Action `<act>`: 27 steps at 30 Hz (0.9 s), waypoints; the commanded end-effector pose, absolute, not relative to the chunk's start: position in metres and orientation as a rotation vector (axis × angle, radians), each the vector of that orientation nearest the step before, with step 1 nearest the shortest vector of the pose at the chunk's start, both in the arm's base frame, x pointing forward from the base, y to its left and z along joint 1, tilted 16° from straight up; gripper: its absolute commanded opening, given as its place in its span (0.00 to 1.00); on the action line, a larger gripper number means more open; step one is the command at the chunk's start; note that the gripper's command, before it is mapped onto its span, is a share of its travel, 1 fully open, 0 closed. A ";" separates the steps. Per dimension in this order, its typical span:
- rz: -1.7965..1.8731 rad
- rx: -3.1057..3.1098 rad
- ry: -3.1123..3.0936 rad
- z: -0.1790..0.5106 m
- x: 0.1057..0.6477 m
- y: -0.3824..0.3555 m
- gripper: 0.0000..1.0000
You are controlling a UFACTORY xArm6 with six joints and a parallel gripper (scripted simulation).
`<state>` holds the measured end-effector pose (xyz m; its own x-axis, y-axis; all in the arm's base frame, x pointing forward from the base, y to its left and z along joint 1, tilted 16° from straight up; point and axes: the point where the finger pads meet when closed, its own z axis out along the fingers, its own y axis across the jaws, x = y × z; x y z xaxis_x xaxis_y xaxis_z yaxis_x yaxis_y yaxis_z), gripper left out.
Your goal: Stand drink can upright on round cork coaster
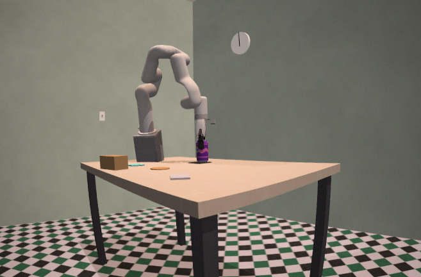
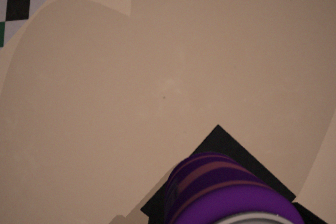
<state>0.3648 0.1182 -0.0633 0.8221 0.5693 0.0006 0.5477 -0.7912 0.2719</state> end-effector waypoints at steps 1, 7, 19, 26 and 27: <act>0.123 2.746 0.858 -0.062 0.366 0.119 0.00; 0.126 2.743 0.856 -0.050 0.365 0.122 0.00; 0.127 2.741 0.854 0.005 0.355 0.134 0.00; 0.124 2.745 0.857 0.030 0.350 0.140 0.00; 0.124 2.746 0.857 0.031 0.349 0.140 0.00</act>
<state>0.3501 0.1391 0.0256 0.8221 0.5693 0.0039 0.5465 -0.7911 0.2746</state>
